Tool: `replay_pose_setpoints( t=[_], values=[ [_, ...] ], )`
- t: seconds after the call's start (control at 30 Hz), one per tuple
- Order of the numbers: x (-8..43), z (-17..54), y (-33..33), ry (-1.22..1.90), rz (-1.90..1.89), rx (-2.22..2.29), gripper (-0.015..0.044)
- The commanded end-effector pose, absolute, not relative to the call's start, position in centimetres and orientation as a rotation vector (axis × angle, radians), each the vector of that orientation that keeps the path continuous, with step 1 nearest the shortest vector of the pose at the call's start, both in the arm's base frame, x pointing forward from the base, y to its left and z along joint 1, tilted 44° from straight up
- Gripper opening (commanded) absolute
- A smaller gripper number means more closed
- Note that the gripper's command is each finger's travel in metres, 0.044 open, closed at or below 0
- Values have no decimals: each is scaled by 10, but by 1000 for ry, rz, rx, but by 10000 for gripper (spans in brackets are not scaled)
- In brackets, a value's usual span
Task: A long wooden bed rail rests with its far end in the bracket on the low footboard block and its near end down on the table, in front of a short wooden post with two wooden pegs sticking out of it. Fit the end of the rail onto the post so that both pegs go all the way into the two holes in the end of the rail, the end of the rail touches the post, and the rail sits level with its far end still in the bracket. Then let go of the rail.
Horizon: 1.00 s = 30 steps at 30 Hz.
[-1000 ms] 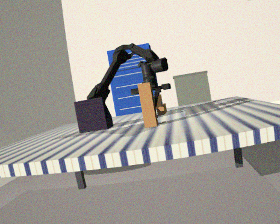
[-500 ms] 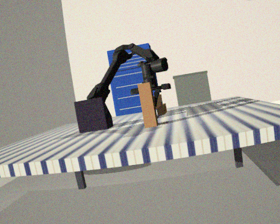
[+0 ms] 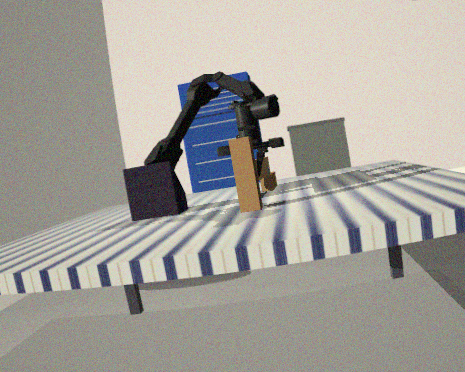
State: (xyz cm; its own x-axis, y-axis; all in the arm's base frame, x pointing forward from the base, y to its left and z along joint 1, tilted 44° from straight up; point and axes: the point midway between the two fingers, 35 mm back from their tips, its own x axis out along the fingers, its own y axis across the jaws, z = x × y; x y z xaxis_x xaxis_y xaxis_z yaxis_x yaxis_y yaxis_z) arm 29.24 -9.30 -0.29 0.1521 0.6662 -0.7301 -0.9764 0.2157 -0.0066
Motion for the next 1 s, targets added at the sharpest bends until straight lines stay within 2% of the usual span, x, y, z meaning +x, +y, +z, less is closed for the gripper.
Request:
replay_pose_setpoints(
  t=[0.0, 0.97],
  values=[
    [294, -2, -97, 679, 1260, -563, 0],
    [293, -10, -101, 679, 1260, -563, 0]
  ],
)
